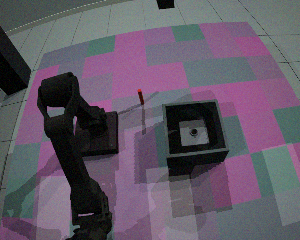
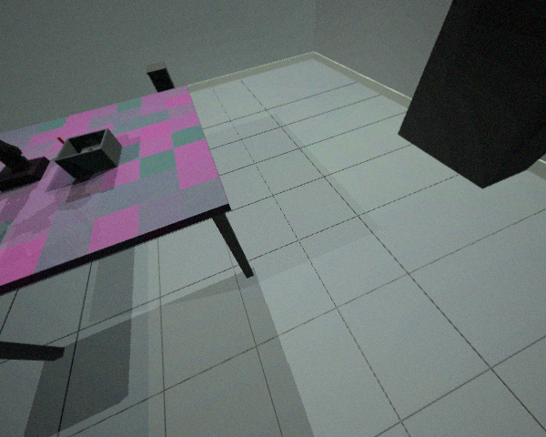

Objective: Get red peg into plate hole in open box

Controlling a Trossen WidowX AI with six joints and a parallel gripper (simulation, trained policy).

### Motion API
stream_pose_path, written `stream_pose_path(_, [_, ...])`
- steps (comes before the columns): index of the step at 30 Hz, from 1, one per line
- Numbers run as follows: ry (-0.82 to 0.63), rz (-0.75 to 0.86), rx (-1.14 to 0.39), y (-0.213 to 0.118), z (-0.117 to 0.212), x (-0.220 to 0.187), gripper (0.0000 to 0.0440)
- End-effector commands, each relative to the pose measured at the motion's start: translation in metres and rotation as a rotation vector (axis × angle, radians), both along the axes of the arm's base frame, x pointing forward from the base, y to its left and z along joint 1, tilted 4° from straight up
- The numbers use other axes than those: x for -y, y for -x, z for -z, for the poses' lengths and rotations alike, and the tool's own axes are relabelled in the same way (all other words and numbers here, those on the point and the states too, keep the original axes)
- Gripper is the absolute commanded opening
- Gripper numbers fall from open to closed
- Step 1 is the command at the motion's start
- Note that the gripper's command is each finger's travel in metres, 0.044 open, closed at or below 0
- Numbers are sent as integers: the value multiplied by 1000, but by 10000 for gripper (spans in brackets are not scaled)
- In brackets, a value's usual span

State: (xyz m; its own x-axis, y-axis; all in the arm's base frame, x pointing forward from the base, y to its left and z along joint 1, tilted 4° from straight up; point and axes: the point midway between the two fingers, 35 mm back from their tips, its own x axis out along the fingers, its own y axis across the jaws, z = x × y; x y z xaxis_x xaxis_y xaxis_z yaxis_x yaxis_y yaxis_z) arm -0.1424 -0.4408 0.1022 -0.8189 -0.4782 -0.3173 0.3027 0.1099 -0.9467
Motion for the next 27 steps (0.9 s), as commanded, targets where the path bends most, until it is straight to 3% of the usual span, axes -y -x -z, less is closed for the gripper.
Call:
stream_pose_path(1, [60, -97, 68, -57, -13, 10, 440])
stream_pose_path(14, [139, -382, 303, -229, -43, -7, 440])
stream_pose_path(27, [120, -614, 567, -366, -75, -86, 440])
